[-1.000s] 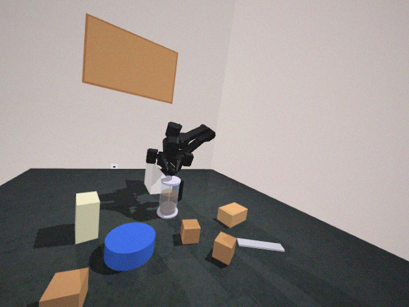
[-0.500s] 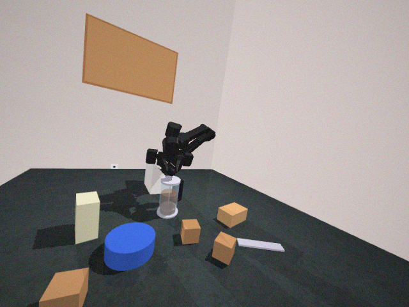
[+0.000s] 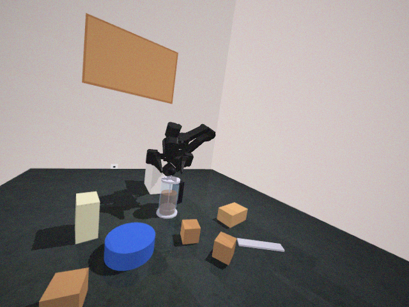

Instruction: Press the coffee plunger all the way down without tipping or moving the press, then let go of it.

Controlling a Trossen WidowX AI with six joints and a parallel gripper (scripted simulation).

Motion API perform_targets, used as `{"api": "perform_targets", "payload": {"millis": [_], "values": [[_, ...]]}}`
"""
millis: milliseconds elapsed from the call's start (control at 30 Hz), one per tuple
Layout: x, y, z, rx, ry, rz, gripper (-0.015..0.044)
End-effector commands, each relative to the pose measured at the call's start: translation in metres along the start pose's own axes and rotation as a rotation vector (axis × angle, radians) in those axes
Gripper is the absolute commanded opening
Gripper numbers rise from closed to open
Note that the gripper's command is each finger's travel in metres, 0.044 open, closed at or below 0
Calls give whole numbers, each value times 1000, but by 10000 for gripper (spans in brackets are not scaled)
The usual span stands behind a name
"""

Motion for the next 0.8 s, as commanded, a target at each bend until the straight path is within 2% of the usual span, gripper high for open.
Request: {"api": "perform_targets", "payload": {"millis": [0, 233, 500, 767], "values": [[0, 0, 0, -4, -2, 2, 440], [13, 0, 9, -12, 5, 1, 440], [54, 17, 58, -10, 11, -14, 440], [54, 17, 60, -8, 11, -14, 440]]}}
Point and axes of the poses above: the point midway between the two fingers, 35 mm back from their tips, its own z axis back along the fingers, its own y axis across the jaws, x = y × z, the point moved 3 cm from there along z, back along the fingers, and after that the axes turned 14 degrees about -z, right-handed, at the moved point
